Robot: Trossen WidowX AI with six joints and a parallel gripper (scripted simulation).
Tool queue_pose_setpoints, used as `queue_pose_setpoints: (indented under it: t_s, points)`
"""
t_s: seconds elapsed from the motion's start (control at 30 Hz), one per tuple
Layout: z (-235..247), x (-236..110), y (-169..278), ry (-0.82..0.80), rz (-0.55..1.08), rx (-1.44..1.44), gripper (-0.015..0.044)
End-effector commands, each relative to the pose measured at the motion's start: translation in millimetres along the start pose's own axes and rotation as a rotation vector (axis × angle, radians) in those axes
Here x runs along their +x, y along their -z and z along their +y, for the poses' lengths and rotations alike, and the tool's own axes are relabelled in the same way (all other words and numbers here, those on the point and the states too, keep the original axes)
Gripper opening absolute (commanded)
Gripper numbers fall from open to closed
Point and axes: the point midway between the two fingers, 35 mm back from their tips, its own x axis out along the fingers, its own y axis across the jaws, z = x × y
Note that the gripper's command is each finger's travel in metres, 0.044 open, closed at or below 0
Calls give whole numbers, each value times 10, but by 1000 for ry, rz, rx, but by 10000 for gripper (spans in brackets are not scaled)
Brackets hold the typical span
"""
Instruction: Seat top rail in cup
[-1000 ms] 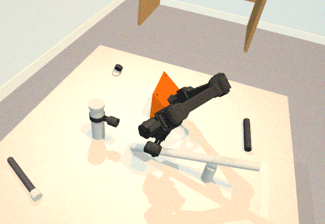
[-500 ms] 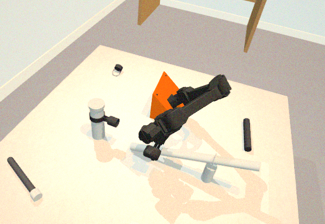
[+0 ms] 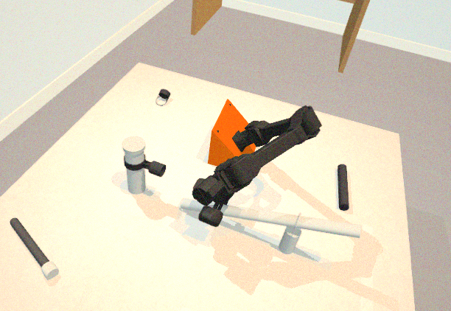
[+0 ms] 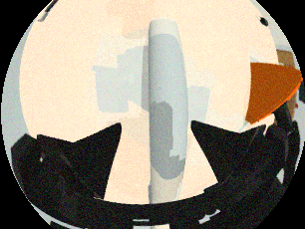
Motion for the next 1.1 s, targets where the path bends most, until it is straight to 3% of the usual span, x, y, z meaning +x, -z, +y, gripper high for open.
queue_pose_setpoints:
  t_s: [0.0, 0.17, 0.57, 0.73, 1.07]
  points:
    - [-9, 25, 4, 3, 4, 5, 335]
    - [-9, 25, 4, 3, 4, 5, 204]
    - [-9, 25, 4, 3, 4, 5, 124]
    - [-16, -28, -2, 3, 4, 5, 0]
    - [-19, -460, -302, 0, -191, 10, 0]
